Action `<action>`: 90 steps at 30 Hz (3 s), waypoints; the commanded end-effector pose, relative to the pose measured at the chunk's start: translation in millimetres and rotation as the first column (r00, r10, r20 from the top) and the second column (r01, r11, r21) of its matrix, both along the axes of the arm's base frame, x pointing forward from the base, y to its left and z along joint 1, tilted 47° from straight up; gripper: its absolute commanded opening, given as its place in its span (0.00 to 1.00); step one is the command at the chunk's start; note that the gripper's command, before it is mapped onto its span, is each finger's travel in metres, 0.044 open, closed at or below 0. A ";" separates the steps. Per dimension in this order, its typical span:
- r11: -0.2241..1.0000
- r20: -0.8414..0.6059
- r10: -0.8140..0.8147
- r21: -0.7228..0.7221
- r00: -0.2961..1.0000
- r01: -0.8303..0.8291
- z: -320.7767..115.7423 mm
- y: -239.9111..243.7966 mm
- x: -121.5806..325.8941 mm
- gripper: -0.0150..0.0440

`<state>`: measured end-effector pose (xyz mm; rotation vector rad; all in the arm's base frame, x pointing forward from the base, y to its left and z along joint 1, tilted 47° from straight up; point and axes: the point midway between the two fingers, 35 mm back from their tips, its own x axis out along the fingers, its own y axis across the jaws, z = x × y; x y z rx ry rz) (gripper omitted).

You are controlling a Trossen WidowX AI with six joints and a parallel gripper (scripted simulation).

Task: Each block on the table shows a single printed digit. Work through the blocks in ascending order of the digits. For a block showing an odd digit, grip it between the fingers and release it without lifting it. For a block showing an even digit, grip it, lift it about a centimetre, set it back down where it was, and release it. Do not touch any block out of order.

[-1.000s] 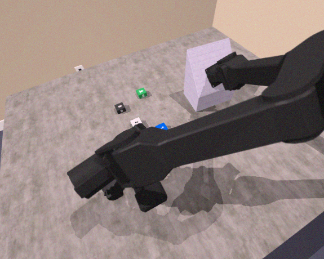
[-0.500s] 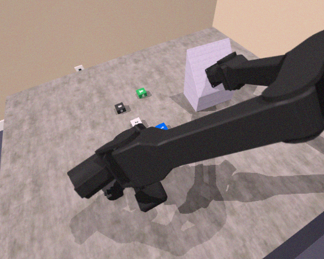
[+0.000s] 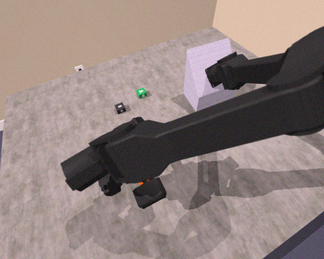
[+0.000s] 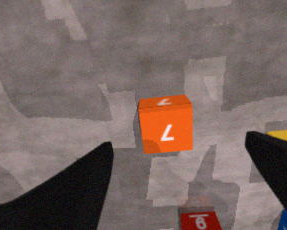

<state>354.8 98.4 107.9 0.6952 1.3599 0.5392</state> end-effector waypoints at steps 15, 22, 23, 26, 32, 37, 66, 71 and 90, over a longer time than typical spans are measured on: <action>1.000 0.016 0.000 -0.001 1.000 0.000 69.5 -68.5 -12.7 0.46; 1.000 0.016 0.000 -0.001 1.000 0.000 69.5 -68.5 -12.7 0.46; 1.000 0.016 0.000 -0.001 1.000 0.000 69.5 -68.5 -12.7 0.46; 1.000 0.016 0.000 -0.001 1.000 0.000 69.2 -68.8 -14.4 0.46; 1.000 0.011 -0.001 -0.004 1.000 0.001 58.2 -74.2 -72.2 0.46; 1.000 0.008 0.000 -0.002 1.000 0.001 41.7 -71.8 -125.1 0.46; 1.000 0.010 0.000 0.001 1.000 0.000 -20.9 -8.3 -118.4 0.93; 1.000 0.010 0.000 0.001 1.000 0.000 -26.4 -2.8 -117.0 0.93; 1.000 0.011 0.000 0.004 1.000 0.000 -40.4 12.8 -114.6 0.75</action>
